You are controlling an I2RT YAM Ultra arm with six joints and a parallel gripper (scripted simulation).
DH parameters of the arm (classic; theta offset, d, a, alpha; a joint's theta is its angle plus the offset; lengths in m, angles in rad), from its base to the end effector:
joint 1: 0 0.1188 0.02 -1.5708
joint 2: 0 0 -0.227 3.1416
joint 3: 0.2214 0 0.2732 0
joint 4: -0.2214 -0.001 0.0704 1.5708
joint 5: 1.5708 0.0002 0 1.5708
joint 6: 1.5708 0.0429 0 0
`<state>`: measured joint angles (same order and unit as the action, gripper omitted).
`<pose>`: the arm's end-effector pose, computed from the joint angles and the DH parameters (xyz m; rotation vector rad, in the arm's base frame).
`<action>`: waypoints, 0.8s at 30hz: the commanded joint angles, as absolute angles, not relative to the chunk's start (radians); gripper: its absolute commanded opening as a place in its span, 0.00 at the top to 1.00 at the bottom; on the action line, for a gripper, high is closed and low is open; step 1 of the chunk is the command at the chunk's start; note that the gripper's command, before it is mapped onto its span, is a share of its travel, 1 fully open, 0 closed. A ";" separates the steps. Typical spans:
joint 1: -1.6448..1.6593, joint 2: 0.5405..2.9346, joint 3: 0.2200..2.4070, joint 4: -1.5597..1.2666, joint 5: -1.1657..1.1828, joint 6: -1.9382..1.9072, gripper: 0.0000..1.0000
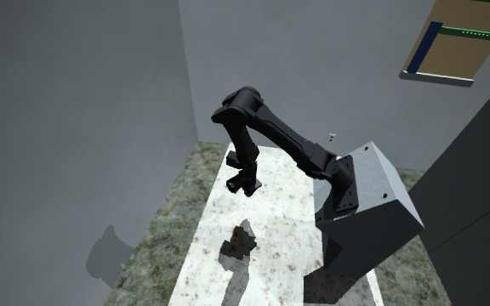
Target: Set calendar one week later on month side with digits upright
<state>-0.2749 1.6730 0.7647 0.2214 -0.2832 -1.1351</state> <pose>0.3313 -0.0799 0.1004 -1.0801 1.9892 -0.4473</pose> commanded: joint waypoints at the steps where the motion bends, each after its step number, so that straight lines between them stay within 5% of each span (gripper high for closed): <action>1: -0.276 1.666 0.764 0.214 -0.294 -0.946 0.74; 24: -0.275 1.665 0.765 0.212 -0.292 -0.185 0.74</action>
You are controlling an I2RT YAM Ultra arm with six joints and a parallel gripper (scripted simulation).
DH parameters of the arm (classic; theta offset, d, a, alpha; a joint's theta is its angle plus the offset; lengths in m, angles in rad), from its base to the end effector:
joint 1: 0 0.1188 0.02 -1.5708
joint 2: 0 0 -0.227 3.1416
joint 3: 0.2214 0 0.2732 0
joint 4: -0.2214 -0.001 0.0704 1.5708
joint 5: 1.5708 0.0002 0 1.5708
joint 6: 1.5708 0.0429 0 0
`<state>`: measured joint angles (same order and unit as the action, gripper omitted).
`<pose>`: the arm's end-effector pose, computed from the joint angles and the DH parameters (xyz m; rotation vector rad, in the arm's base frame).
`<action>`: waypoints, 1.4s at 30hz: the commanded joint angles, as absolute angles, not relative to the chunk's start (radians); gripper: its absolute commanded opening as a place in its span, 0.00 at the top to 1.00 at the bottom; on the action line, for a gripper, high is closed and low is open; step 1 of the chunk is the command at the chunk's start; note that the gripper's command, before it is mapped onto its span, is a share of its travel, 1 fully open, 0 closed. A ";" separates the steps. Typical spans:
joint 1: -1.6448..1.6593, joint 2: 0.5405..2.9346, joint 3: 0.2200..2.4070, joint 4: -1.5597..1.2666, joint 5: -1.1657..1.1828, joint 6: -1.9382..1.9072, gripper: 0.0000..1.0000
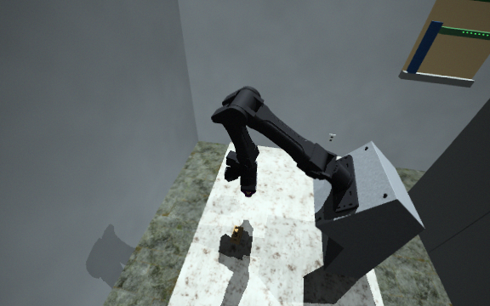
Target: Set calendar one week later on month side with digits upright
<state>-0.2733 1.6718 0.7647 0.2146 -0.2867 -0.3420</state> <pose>0.3310 -0.0791 0.1003 -0.2271 2.2183 -0.0104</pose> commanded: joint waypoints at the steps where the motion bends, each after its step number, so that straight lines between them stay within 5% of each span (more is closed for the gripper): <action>1: -0.274 1.665 0.765 0.212 -0.292 -0.164 0.74; 42: -0.272 1.662 0.766 0.209 -0.290 1.192 0.74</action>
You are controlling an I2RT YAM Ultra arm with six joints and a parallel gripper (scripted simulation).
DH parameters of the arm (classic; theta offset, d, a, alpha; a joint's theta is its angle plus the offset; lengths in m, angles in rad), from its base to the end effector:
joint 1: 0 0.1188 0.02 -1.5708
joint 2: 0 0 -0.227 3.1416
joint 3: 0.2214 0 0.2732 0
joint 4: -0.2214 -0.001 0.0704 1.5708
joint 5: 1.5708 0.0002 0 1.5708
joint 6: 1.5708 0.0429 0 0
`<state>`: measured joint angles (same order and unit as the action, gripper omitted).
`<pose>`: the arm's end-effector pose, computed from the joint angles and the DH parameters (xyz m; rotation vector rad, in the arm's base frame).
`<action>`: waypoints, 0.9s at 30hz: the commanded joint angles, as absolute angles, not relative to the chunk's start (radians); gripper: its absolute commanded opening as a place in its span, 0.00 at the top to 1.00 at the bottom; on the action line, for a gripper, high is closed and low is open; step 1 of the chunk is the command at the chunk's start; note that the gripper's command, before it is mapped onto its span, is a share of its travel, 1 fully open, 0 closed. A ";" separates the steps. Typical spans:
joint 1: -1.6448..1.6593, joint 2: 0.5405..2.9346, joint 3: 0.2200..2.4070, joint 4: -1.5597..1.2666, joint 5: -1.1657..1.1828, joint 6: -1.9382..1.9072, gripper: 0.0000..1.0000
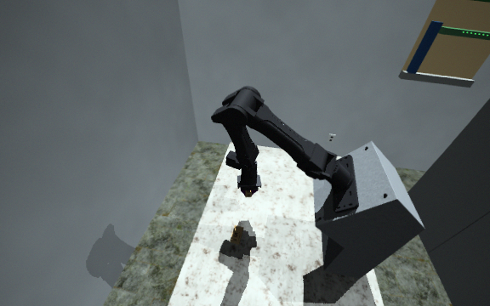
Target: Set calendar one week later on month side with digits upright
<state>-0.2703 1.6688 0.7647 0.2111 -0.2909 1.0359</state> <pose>0.3310 -0.0779 0.1010 1.2886 1.9479 0.7252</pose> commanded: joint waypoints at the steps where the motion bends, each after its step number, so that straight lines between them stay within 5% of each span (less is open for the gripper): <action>1: -0.272 1.662 0.766 0.209 -0.290 1.202 0.74; 27: -0.271 1.661 0.766 0.208 -0.289 1.662 0.74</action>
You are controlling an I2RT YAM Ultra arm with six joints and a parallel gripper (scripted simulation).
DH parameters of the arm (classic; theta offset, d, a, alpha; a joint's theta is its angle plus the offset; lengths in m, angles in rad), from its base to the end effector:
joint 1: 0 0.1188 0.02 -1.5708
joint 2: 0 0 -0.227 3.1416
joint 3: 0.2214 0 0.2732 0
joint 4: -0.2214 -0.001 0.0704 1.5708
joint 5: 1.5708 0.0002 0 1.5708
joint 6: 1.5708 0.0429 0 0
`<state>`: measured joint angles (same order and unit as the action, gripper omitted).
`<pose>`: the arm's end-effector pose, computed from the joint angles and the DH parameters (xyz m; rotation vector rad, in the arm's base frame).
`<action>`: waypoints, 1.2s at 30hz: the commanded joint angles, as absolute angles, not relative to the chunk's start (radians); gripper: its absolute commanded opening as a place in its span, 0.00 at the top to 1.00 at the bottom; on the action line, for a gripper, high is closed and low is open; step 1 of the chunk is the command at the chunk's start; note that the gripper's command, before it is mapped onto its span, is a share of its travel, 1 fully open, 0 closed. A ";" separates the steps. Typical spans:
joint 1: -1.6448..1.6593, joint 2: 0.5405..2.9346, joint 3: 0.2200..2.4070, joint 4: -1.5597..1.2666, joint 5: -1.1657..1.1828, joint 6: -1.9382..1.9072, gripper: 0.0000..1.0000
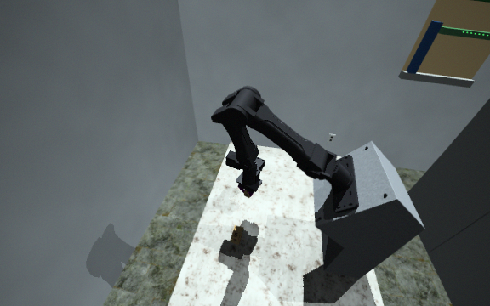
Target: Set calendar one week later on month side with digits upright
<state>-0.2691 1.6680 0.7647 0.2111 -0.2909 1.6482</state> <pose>0.3312 -0.0775 0.1012 1.9077 1.5454 1.0090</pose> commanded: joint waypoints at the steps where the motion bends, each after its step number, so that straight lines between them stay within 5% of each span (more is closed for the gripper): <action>1: -0.271 1.661 0.766 0.208 -0.289 1.662 0.74; 21: -0.256 1.728 0.795 0.249 -0.277 1.672 0.74; 36: -0.203 2.001 0.957 0.368 -0.237 1.707 0.74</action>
